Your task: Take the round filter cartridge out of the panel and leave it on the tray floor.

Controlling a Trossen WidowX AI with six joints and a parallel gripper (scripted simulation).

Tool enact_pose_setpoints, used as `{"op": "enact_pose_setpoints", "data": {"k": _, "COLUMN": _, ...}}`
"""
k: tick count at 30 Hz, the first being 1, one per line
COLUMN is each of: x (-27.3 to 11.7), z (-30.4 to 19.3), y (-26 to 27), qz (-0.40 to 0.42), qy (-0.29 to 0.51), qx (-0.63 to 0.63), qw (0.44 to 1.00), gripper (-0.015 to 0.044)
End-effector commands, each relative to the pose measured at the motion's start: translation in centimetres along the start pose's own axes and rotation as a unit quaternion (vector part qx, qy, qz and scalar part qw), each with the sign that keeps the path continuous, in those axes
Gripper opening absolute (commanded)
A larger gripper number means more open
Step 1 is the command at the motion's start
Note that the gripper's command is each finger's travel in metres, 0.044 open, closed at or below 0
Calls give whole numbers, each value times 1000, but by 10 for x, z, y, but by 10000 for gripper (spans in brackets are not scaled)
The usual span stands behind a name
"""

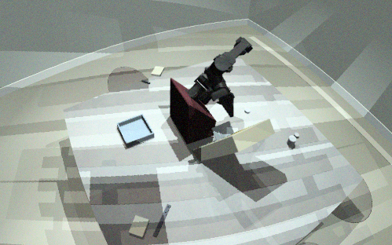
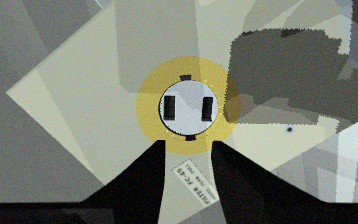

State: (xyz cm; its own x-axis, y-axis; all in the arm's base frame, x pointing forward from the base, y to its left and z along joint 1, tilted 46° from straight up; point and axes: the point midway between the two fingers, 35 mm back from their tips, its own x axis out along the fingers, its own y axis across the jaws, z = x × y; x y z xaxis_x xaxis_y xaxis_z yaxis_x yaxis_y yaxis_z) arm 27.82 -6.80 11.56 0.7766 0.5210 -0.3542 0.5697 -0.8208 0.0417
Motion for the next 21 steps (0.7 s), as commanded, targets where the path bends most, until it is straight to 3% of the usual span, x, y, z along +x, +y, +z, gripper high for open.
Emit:
{"op": "enact_pose_setpoints", "data": {"k": 1, "x": 1, "z": -2, "y": -3, "qz": -6, "qy": 4, "qx": 5, "qw": 1000, "gripper": 116}}
{"op": "enact_pose_setpoints", "data": {"k": 21, "x": 29, "z": 1, "y": -2, "qz": -8, "qy": -1, "qx": 3, "qw": 1000, "gripper": 116}}
